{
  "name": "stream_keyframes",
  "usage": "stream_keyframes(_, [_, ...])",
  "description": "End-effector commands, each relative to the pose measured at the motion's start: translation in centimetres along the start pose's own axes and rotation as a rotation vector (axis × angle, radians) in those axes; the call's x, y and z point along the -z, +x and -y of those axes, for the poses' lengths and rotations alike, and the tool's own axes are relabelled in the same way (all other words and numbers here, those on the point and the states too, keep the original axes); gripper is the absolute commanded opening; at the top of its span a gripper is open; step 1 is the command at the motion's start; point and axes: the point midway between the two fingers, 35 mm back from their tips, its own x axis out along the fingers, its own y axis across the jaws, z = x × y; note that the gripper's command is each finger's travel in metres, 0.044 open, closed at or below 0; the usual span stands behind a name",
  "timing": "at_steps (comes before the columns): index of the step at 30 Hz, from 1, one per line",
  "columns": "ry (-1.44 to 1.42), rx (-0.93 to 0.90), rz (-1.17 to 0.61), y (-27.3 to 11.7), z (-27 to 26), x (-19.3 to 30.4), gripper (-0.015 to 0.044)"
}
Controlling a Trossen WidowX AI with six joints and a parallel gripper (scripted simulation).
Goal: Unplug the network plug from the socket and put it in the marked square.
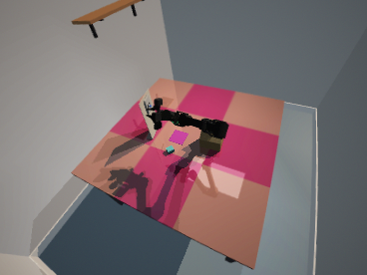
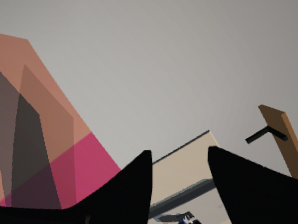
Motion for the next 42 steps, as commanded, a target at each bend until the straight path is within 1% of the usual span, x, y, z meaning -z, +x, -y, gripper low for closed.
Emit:
stream_keyframes(1, [-0.086, 0.004, -0.025, -0.1, 0.2, 2.9, 0.0156])
stream_keyframes(9, [-0.249, 0.021, -0.063, -1.2, 0.9, 7.8, 0.0156])
stream_keyframes(17, [-0.408, 0.033, -0.104, -3.5, 1.4, 11.8, 0.0156])
stream_keyframes(23, [-0.521, 0.037, -0.135, -5.7, 1.5, 13.9, 0.0156])
stream_keyframes(27, [-0.533, 0.037, -0.139, -5.9, 1.5, 14.1, 0.0156])
stream_keyframes(29, [-0.534, 0.038, -0.138, -5.6, 1.5, 14.1, 0.0156])
stream_keyframes(39, [-0.538, 0.053, -0.122, -0.8, 1.3, 13.5, 0.0156])
stream_keyframes(42, [-0.538, 0.055, -0.119, 0.0, 1.1, 13.4, 0.0156])
